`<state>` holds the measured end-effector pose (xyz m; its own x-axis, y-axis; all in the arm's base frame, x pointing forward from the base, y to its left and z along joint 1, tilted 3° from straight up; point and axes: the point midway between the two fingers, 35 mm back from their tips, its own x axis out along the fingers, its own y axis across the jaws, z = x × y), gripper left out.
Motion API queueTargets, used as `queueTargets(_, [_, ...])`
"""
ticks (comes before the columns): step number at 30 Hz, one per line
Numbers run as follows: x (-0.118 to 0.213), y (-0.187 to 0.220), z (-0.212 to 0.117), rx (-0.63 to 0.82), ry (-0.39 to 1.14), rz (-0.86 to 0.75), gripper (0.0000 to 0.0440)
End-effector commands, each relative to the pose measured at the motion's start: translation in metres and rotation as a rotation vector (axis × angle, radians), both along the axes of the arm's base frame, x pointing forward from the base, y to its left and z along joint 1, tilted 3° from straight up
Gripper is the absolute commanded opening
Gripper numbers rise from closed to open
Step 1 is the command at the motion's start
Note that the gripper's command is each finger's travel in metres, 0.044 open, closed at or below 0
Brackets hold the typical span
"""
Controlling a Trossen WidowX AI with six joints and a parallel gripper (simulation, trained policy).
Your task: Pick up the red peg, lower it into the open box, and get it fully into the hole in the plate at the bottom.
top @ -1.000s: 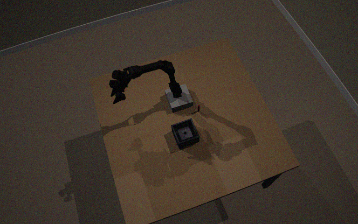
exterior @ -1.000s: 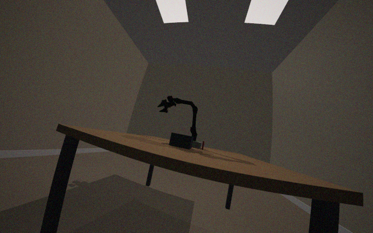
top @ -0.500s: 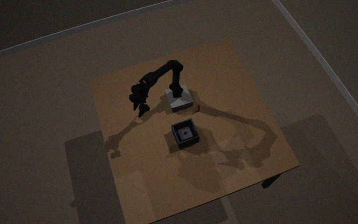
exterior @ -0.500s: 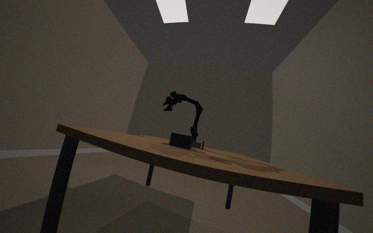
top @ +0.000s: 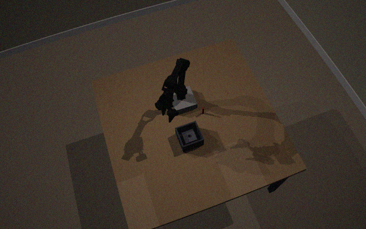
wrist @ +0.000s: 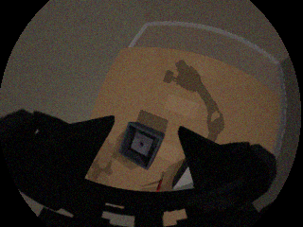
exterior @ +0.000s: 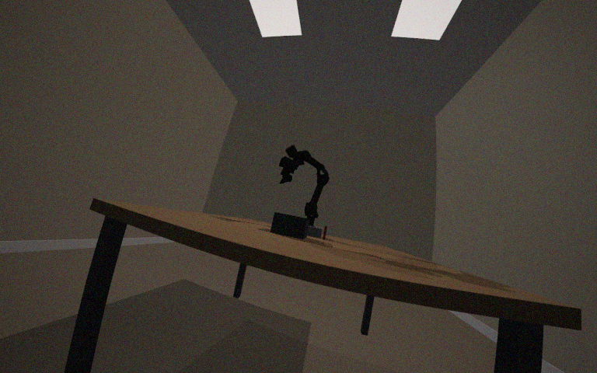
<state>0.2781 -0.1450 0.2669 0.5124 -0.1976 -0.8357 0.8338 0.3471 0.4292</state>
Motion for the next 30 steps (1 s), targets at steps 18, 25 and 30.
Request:
queueTargets(18, [-0.058,0.152,-0.063,0.175,0.298,0.050,0.0440])
queueTargets(25, [-0.081,0.182,-0.089,0.180,0.403,0.037,0.0440])
queueTargets(30, [-0.096,0.200,-0.109,0.169,0.468,0.026,0.0440])
